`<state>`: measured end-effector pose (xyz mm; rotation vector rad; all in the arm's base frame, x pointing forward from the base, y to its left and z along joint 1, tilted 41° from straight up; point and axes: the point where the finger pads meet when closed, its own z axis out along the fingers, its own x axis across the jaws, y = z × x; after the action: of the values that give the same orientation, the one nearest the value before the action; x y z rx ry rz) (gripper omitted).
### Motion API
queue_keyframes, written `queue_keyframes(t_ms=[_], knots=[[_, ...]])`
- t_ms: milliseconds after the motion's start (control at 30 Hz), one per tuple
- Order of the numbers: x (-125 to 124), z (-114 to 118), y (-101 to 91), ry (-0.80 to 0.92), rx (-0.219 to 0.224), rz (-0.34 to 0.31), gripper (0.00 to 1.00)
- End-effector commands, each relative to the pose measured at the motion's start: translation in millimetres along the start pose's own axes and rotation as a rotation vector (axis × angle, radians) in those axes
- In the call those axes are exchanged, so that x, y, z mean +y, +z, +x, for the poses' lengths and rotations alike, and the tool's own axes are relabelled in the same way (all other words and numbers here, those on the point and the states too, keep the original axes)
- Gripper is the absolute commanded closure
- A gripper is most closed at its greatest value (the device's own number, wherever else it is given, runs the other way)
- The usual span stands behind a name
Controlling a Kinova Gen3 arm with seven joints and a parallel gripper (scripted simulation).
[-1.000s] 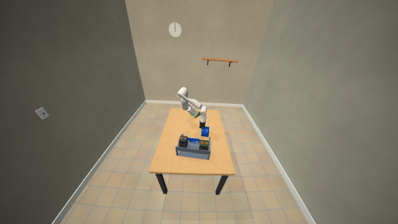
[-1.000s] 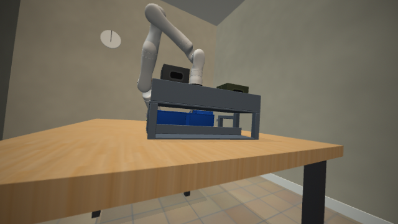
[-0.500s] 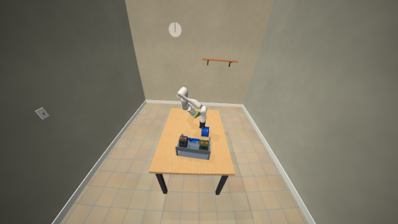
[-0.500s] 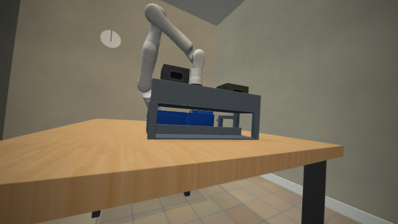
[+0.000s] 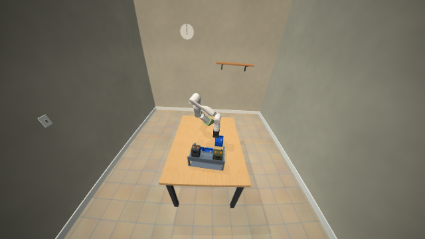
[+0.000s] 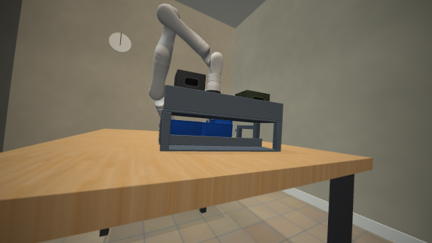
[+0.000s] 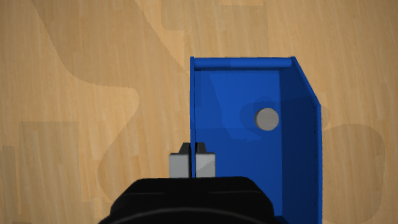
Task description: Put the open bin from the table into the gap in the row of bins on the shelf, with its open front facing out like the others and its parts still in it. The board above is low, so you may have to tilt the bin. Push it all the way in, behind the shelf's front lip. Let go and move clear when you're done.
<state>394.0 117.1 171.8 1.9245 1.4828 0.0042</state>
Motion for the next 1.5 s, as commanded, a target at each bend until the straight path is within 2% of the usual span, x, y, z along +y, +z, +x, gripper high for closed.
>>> queue_keyframes(t_ms=[0,433,1467], knots=[[7.7,0.6,-0.1,0.008,0.002,0.0,1.0],[27.0,0.5,-0.3,0.008,0.002,0.0,1.0],[27.8,0.5,-0.4,0.008,0.002,0.0,1.0]])
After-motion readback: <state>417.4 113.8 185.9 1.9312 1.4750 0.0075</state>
